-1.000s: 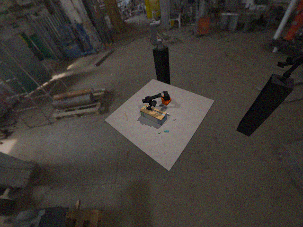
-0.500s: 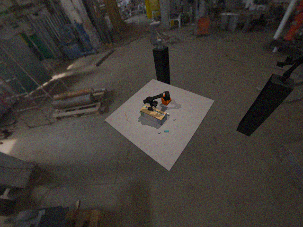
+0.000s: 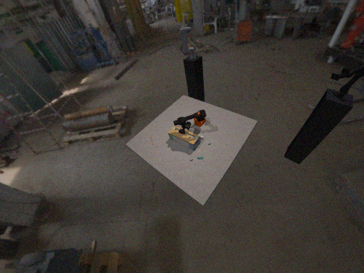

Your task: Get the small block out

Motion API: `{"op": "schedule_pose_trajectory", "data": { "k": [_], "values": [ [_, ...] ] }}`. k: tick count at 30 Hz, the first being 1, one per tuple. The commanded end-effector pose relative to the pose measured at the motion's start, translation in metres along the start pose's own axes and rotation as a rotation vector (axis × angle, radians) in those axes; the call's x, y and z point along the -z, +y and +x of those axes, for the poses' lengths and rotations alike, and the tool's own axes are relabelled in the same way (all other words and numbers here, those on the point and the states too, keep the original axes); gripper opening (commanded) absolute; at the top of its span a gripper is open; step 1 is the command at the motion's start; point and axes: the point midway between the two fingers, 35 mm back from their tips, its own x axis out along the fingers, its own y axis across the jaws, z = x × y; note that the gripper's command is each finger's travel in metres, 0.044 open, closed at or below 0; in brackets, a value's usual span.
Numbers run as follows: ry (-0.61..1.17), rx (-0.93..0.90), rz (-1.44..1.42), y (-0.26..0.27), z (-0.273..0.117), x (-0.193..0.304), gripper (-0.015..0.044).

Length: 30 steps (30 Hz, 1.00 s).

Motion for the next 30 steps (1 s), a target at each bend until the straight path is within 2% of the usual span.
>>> {"op": "schedule_pose_trajectory", "data": {
  "k": [1,30],
  "values": [
    [-0.007,-0.003,0.004,0.001,0.004,-0.009,0.04],
    [-0.009,-0.003,0.004,0.001,0.012,-0.054,0.04]
  ]
}}
